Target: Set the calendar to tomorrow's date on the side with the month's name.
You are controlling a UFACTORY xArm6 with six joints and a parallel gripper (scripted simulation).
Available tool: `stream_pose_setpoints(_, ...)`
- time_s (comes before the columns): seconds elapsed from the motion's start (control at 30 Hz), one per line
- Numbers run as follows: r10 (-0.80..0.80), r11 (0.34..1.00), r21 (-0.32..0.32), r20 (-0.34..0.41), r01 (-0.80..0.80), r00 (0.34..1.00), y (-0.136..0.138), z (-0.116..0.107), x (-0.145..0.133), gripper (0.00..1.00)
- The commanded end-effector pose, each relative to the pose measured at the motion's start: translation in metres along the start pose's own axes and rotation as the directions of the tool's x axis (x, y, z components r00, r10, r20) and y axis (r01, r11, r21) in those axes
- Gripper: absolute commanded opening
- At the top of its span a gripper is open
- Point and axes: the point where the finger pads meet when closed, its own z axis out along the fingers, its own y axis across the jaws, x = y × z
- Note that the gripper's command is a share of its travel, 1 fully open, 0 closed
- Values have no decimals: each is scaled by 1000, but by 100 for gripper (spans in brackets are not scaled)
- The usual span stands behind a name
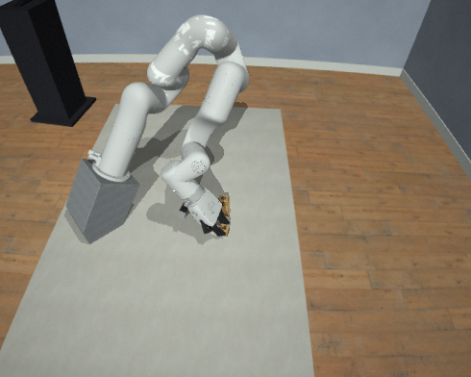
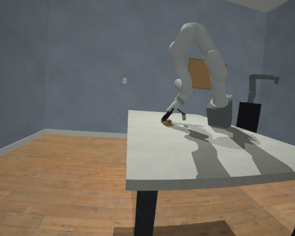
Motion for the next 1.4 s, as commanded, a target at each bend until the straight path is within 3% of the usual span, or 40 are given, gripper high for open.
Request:
stream_pose_setpoints(0.0,0,1000,0,1,0,1000,0,1,0,47)
stream_pose_setpoints(1.27,0,1000,0,1,0,1000,0,1,0,47)
stream_pose_setpoints(1.3,0,1000,0,1,0,1000,0,1,0,27)
stream_pose_setpoints(1.37,0,1000,0,1,0,1000,0,1,0,27)
